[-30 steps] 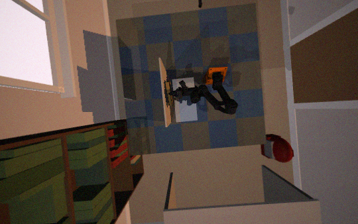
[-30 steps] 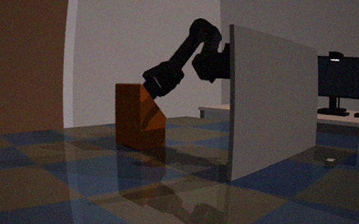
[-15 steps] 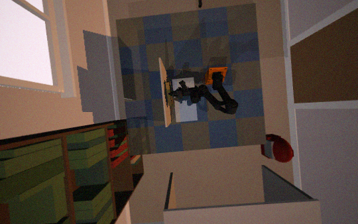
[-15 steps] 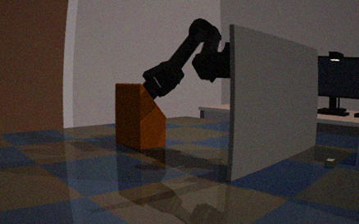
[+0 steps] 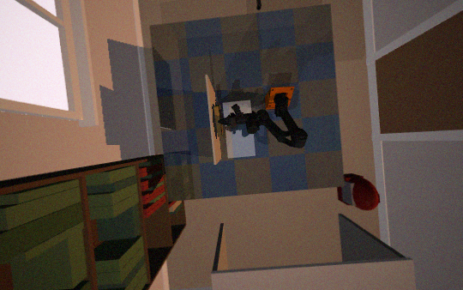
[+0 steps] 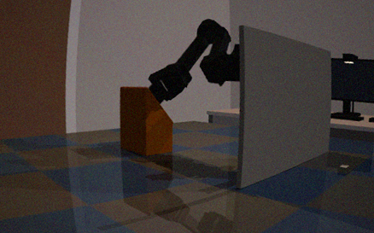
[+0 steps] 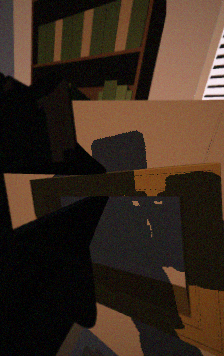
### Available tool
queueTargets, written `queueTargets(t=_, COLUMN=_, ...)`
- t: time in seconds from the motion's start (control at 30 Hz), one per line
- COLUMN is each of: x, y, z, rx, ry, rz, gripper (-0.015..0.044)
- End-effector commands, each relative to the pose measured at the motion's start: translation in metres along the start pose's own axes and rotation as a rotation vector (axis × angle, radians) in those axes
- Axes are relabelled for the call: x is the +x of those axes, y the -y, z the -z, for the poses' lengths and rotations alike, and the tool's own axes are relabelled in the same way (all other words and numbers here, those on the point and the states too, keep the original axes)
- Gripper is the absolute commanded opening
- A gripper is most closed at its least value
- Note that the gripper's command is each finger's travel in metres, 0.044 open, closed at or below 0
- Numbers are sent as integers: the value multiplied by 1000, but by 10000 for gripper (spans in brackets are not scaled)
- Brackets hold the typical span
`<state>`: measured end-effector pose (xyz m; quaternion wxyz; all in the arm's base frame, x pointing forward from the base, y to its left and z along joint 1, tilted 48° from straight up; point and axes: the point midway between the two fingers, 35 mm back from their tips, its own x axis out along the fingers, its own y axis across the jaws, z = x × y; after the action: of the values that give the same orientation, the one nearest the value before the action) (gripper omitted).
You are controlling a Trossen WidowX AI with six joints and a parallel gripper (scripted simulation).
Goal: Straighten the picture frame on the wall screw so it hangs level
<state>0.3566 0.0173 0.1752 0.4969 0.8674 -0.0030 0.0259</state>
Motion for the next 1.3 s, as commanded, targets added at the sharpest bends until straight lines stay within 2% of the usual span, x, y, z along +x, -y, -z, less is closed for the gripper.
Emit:
queueTargets(t=0.0, x=0, y=-1, z=-1, rx=-2, ry=3, rz=-7, gripper=0)
queueTargets(t=1.27, x=0, y=-1, z=-8, rx=-2, ry=3, rz=-7, gripper=0)
